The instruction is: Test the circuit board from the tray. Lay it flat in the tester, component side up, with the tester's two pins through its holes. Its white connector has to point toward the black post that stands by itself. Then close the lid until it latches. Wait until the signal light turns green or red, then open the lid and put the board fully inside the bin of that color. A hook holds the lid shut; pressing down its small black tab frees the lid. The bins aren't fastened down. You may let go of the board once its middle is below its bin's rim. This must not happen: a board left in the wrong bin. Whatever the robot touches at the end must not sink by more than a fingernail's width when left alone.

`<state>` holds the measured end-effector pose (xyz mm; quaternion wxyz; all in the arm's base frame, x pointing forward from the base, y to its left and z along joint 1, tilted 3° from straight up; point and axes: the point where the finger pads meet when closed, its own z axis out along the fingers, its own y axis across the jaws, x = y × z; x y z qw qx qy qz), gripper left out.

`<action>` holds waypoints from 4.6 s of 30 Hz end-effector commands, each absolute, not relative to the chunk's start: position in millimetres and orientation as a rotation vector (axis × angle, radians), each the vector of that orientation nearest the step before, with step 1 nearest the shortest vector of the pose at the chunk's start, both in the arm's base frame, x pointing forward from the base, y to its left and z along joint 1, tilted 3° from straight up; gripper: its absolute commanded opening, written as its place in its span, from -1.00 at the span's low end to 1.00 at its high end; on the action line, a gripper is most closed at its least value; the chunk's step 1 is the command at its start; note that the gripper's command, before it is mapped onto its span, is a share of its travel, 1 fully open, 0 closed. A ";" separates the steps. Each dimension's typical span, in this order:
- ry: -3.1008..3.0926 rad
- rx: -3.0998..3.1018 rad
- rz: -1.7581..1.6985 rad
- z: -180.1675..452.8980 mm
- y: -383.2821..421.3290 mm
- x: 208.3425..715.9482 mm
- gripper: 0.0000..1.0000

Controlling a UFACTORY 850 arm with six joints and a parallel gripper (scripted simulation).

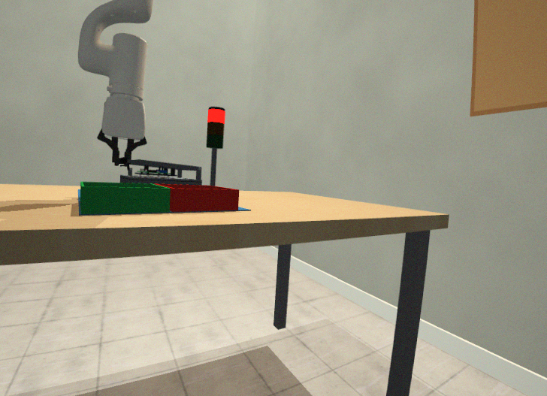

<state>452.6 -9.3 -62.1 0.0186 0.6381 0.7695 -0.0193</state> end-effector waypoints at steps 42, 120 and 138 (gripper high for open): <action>2.380 1.974 -0.042 -14.9 -5.4 460.2 -1.00; 2.380 1.974 -0.042 -0.7 -3.5 464.7 -0.44; 2.380 1.974 -0.042 -1.9 -3.5 464.4 -1.00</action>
